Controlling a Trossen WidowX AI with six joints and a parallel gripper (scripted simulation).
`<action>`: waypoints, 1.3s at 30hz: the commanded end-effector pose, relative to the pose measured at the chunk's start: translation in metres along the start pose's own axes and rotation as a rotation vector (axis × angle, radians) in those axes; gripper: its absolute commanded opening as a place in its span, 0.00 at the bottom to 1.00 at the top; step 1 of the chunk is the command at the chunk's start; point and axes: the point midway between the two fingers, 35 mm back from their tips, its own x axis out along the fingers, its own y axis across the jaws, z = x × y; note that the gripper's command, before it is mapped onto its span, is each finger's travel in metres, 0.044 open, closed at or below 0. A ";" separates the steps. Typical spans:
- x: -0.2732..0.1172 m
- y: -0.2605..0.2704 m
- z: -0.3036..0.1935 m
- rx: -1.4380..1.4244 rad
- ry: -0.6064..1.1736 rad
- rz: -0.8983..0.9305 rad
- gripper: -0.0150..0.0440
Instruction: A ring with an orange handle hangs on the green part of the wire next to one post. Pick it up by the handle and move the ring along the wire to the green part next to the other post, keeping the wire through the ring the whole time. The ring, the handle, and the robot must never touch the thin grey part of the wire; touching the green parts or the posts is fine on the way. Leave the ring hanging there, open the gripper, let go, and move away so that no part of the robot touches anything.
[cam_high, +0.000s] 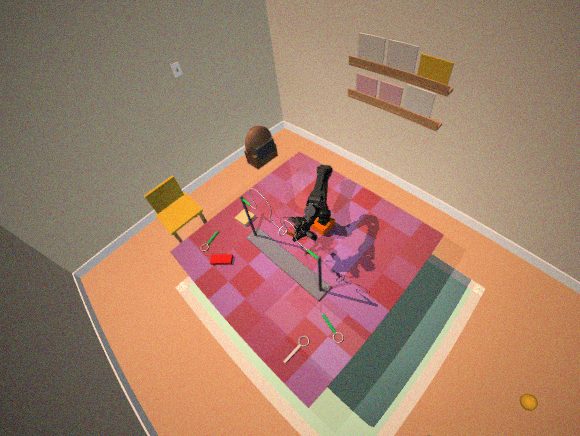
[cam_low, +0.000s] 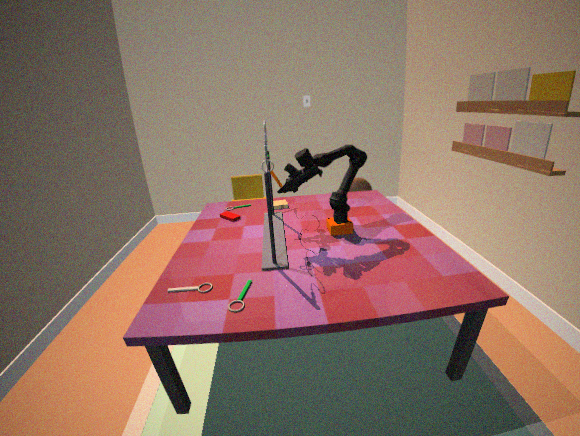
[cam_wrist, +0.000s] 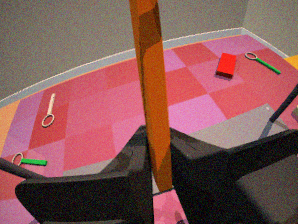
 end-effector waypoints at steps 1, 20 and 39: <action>-0.001 0.009 0.000 0.048 0.008 0.024 0.00; -0.016 0.069 0.015 0.412 0.051 0.233 0.00; -0.045 0.117 0.055 0.821 0.101 0.467 0.00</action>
